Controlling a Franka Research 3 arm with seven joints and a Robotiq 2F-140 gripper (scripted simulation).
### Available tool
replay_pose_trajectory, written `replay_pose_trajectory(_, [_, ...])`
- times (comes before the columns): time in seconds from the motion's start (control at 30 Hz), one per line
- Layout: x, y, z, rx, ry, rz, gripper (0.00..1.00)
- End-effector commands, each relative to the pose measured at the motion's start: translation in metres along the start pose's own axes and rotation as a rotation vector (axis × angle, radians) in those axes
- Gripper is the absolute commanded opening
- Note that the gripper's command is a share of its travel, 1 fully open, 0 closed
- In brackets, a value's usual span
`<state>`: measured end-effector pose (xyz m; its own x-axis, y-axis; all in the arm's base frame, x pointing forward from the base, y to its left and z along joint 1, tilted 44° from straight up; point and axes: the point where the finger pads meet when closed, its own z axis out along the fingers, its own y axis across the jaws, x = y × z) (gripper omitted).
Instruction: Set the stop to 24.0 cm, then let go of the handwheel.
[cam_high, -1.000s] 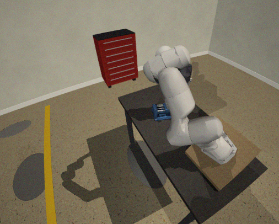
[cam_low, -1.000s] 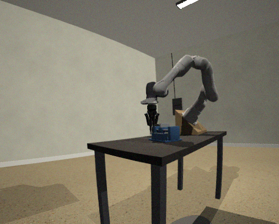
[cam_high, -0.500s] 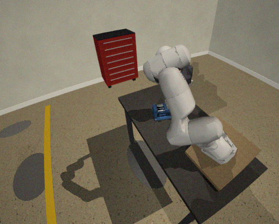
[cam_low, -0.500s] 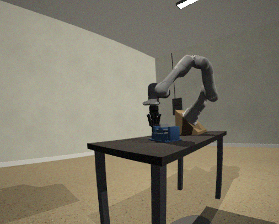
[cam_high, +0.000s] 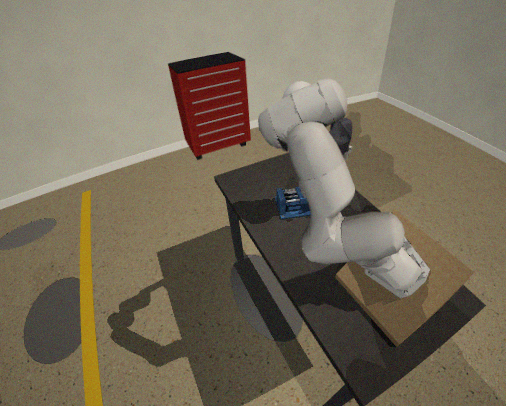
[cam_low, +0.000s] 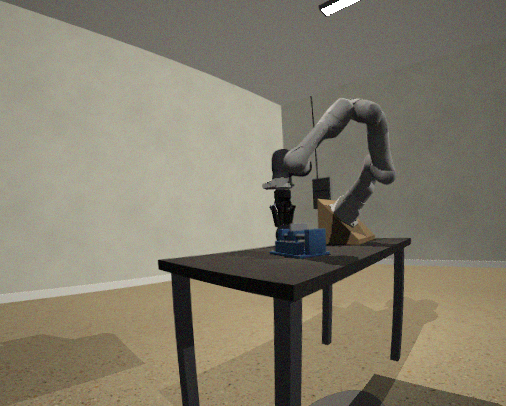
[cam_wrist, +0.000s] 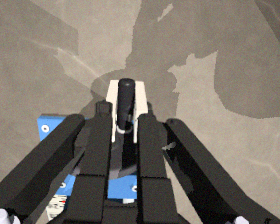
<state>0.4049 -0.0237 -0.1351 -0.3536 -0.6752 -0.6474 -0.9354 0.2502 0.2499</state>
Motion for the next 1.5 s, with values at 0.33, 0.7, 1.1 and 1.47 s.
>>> replay_pose_trajectory(0.33, [0.001, 0.010, -0.024, 0.000, -0.003, -0.005, 0.04])
replay_pose_trajectory(0.7, [0.001, -0.005, -0.049, 0.000, -0.003, -0.005, 0.04])
replay_pose_trajectory(1.1, [0.001, -0.022, -0.053, 0.000, -0.003, -0.005, 0.04])
replay_pose_trajectory(1.47, [0.001, -0.038, -0.048, 0.000, -0.003, -0.005, 0.04])
